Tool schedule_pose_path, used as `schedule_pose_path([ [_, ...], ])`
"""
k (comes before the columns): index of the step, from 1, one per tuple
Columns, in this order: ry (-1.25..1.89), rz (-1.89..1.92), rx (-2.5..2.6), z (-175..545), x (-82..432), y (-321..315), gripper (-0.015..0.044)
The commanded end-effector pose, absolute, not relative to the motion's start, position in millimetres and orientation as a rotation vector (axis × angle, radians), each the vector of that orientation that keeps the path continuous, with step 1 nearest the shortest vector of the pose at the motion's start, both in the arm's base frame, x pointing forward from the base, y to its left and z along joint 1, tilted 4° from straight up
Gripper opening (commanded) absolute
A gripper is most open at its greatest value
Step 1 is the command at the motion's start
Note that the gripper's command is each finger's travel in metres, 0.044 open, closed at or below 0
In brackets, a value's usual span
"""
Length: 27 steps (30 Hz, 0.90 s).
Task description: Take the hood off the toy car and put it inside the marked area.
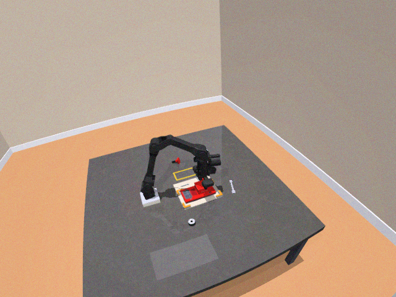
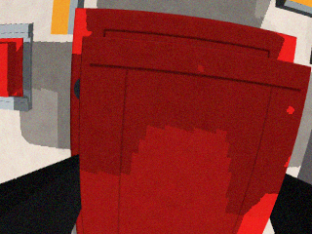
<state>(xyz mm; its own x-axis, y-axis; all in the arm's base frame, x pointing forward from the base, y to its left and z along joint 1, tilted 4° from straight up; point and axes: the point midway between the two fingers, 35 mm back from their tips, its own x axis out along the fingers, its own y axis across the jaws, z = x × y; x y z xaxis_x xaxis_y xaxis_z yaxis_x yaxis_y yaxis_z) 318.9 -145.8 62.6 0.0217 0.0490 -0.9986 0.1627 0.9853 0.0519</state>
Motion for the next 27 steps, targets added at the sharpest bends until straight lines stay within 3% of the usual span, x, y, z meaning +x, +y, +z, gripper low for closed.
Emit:
schedule_pose_path([
  [1,1.544,-0.088,0.163,67.2,320.2,-146.6,0.0],
  [20,1.544,-0.088,0.163,115.8,318.6,-149.0,0.0],
  [27,1.545,-0.089,0.168,111.3,328.1,-118.0,0.0],
])
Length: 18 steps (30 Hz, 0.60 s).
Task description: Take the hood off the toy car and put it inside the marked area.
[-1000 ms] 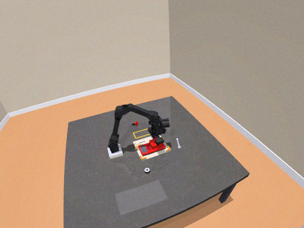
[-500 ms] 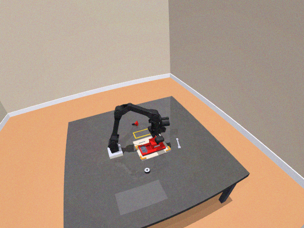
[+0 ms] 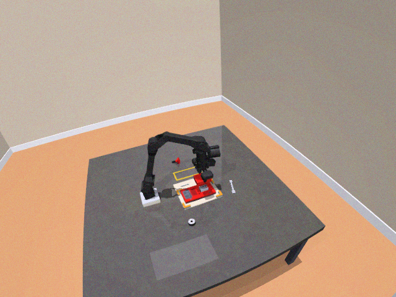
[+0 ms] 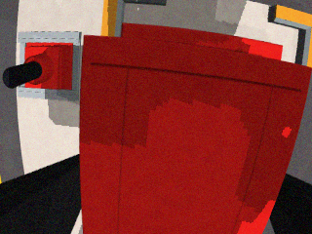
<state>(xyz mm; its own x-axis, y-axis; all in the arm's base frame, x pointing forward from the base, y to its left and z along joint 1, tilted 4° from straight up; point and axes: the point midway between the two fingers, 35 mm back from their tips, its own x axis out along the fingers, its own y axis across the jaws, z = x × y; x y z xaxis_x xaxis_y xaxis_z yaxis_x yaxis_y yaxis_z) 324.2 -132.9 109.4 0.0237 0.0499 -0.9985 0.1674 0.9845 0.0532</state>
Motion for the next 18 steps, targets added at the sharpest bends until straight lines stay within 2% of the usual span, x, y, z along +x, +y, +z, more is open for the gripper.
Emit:
schedule_pose_path([
  [1,1.545,-0.089,0.168,111.8,329.5,-112.3,0.0],
  [18,1.543,-0.081,0.173,121.1,337.9,-15.7,0.0],
])
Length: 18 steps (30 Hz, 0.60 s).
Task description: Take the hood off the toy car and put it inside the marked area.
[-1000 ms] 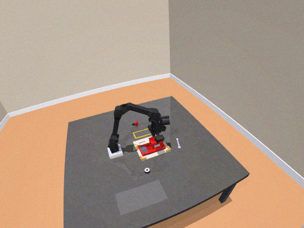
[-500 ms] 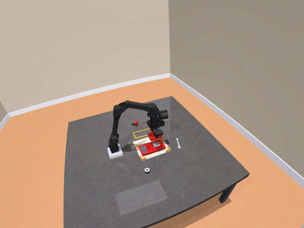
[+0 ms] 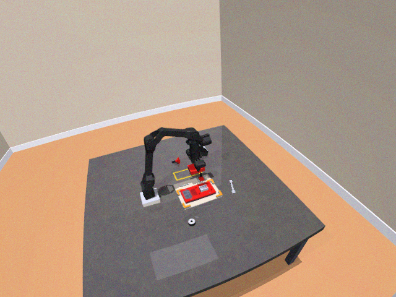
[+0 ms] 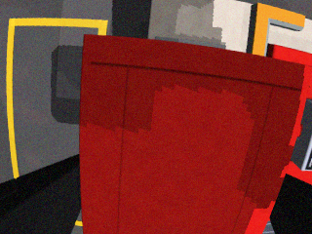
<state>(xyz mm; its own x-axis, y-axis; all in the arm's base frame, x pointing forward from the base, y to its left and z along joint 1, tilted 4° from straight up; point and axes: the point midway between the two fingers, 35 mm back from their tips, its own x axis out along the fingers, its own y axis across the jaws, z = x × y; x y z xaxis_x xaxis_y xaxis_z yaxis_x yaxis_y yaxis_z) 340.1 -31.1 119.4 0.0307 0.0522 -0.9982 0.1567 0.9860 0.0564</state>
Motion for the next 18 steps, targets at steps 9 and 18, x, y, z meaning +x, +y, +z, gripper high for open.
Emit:
schedule_pose_path([
  [9,1.543,-0.075,0.177,125.7,331.0,34.3,0.0],
  [18,1.544,-0.071,0.18,128.9,321.3,68.9,0.0],
])
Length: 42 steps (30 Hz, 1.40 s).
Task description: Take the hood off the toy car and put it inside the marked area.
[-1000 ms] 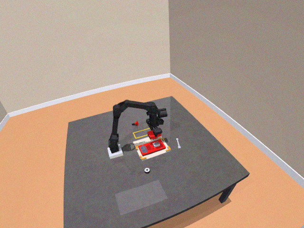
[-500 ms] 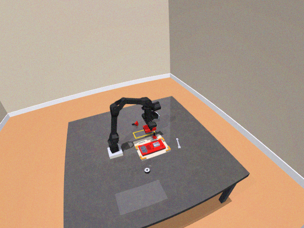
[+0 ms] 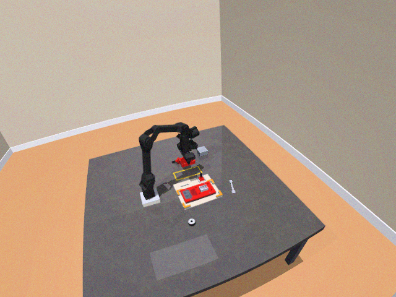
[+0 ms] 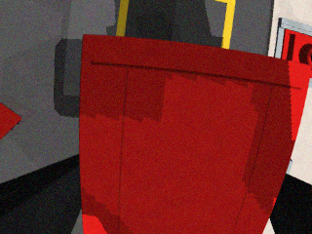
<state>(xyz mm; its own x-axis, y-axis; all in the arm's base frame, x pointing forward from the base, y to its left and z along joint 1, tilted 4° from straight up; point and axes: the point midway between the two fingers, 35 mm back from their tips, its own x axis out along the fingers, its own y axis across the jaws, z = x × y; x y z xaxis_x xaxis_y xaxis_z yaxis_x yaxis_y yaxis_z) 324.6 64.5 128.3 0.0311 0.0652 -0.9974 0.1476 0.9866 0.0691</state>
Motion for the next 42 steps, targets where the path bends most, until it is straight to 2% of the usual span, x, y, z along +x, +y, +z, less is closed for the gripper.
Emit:
schedule_pose_path([
  [1,1.544,-0.071,0.18,128.7,321.3,68.9,0.0],
  [42,1.544,-0.07,0.181,91.9,325.0,72.1,0.0],
])
